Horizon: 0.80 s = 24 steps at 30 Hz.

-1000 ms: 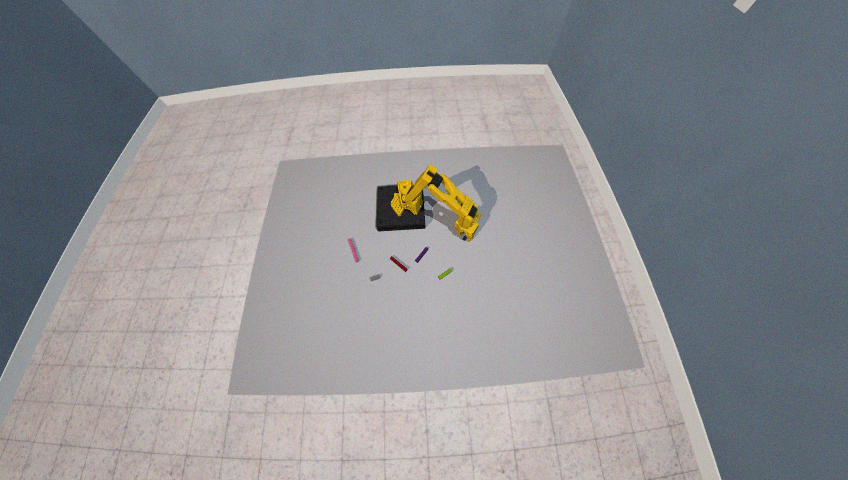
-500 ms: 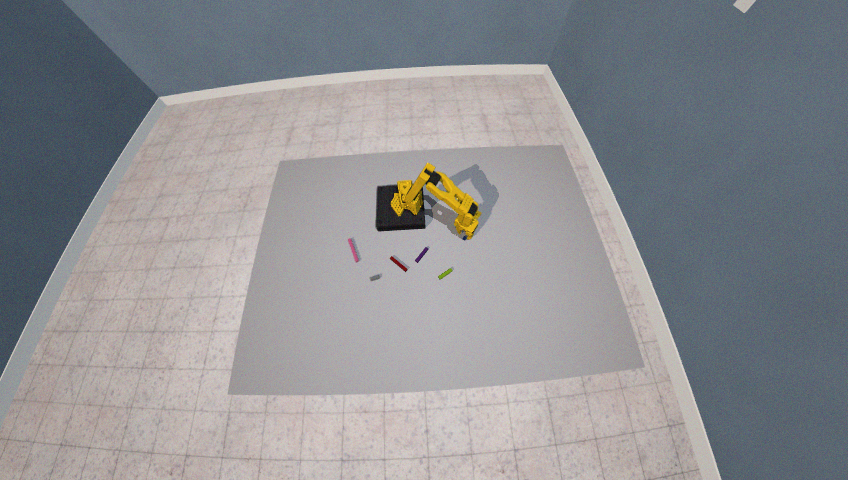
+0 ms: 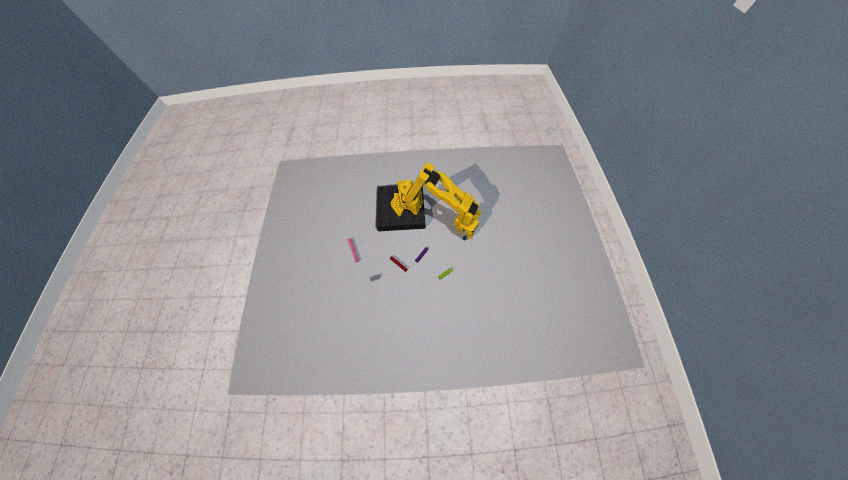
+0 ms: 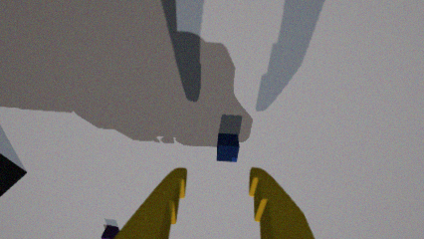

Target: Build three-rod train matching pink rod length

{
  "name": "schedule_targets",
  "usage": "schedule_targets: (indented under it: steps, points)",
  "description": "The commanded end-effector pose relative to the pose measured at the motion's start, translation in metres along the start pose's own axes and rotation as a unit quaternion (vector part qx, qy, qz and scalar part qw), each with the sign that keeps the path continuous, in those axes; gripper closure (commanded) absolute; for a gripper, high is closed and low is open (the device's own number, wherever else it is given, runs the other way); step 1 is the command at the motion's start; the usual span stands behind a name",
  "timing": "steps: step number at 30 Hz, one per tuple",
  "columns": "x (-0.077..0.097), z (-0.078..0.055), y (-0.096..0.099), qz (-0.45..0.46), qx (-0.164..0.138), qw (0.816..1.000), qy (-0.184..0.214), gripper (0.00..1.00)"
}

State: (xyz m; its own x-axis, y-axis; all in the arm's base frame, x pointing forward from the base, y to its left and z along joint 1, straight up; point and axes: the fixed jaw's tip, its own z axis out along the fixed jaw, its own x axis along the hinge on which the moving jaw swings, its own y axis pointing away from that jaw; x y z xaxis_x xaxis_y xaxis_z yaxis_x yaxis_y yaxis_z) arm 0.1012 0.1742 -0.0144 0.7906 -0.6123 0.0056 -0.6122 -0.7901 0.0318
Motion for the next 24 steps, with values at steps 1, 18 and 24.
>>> schedule_targets:
  steps: [1,18,24]
  points:
    - [-0.002,-0.010,-0.004,0.000,0.013,1.000,-0.002,0.83]
    - [-0.002,-0.032,-0.003,0.000,0.013,1.000,-0.002,0.83]
    - [-0.002,-0.033,-0.003,0.000,0.013,1.000,-0.002,0.83]
